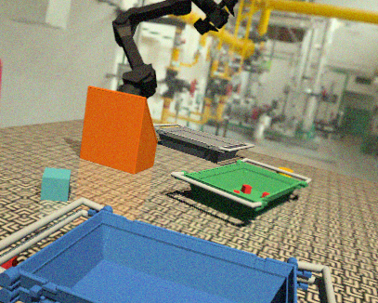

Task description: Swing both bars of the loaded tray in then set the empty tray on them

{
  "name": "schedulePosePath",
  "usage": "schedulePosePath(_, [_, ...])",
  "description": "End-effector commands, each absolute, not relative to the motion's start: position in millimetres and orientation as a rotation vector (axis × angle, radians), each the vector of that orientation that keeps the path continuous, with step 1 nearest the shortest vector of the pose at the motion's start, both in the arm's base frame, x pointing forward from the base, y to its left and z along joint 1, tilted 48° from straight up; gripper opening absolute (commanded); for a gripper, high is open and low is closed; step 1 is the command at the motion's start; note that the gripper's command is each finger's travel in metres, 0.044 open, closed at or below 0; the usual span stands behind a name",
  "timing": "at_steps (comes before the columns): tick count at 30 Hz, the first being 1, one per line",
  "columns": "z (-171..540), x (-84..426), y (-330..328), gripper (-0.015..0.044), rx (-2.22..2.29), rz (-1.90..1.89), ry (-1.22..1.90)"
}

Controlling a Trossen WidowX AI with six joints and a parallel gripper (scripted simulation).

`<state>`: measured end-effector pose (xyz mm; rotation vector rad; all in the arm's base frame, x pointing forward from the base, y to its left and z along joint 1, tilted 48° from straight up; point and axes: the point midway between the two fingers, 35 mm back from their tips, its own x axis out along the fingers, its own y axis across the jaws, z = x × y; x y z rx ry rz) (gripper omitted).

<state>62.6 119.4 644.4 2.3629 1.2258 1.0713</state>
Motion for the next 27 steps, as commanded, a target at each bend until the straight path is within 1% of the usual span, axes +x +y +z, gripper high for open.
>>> schedulePosePath(1, [644, 63, 119, 0.0374, 2.363, 1.071, 1.226])
schedulePosePath(8, [644, 65, 119, 0.019, 2.371, 1.064, 1.227])
schedulePosePath(9, [643, 73, 119, 0.0164, 2.395, 1.044, 1.228])
schedulePosePath(12, [632, 117, 117, 0.009, 2.534, 0.921, 1.23])
schedulePosePath(18, [598, 201, 116, 0.009, 2.75, 0.603, 1.269])
schedulePosePath(27, [502, 328, 110, 0.009, 3.049, -0.089, 1.291])
